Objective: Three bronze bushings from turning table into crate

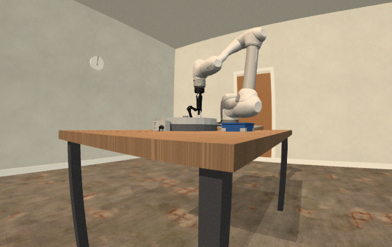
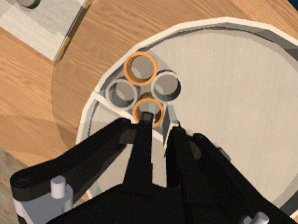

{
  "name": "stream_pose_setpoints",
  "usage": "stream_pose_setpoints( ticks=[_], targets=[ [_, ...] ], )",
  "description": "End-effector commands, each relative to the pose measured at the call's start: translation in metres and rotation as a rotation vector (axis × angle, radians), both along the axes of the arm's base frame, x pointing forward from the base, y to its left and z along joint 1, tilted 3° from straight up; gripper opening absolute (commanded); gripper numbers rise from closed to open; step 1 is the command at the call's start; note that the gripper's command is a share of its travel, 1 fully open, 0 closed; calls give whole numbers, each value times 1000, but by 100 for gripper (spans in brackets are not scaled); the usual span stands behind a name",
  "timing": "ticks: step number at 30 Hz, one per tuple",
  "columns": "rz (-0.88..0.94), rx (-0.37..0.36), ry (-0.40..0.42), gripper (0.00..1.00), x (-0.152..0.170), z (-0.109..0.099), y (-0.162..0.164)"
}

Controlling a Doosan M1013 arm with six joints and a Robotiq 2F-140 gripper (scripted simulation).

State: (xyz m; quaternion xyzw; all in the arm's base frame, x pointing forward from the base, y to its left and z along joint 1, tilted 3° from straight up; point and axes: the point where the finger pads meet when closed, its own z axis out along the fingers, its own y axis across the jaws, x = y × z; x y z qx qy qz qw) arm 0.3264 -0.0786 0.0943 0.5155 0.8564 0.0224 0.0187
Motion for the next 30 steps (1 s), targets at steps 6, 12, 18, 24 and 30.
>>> stream_pose_setpoints(
  ticks=[6, 12, 18, 24, 30],
  targets=[
    [0, 0, 0, 10, 0, 0, 0],
    [0, 0, 0, 0, 0, 0, 0],
    [0, 0, 0, 0, 0, 0, 0],
    [0, 0, 0, 0, 0, 0, 0],
    [0, 0, 0, 0, 0, 0, 0]
  ],
)
